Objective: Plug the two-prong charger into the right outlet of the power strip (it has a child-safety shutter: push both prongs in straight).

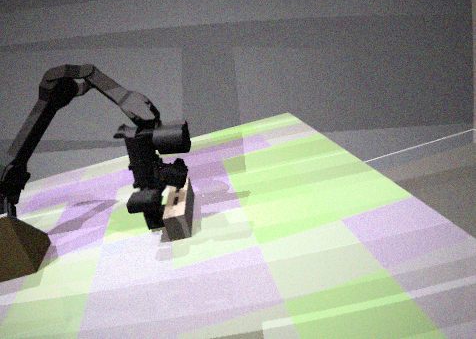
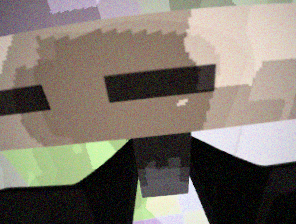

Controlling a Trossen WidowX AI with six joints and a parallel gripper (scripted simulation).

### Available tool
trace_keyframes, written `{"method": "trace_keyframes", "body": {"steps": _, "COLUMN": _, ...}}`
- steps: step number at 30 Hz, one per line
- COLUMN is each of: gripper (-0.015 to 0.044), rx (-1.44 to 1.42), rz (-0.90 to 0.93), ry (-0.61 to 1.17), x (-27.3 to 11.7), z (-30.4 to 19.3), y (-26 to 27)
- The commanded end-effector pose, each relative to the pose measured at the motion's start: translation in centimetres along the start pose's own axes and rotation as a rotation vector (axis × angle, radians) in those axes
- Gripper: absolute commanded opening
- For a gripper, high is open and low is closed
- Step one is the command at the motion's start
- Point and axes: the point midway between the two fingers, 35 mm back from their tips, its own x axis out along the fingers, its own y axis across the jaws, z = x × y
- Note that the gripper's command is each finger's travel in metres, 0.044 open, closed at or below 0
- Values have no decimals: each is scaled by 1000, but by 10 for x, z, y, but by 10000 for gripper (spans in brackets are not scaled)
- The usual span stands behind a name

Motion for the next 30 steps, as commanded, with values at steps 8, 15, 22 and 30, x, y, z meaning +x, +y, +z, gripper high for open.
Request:
{"method": "trace_keyframes", "body": {"steps": 8, "gripper": 0, "rx": -16, "rz": -3, "ry": -18, "x": -1, "z": 11, "y": 1}}
{"method": "trace_keyframes", "body": {"steps": 15, "gripper": 0, "rx": -16, "rz": -3, "ry": -18, "x": -1, "z": 12, "y": 1}}
{"method": "trace_keyframes", "body": {"steps": 22, "gripper": 0, "rx": -16, "rz": -3, "ry": -18, "x": -1, "z": 11, "y": 1}}
{"method": "trace_keyframes", "body": {"steps": 30, "gripper": 0, "rx": -16, "rz": -3, "ry": -18, "x": -1, "z": 10, "y": 1}}
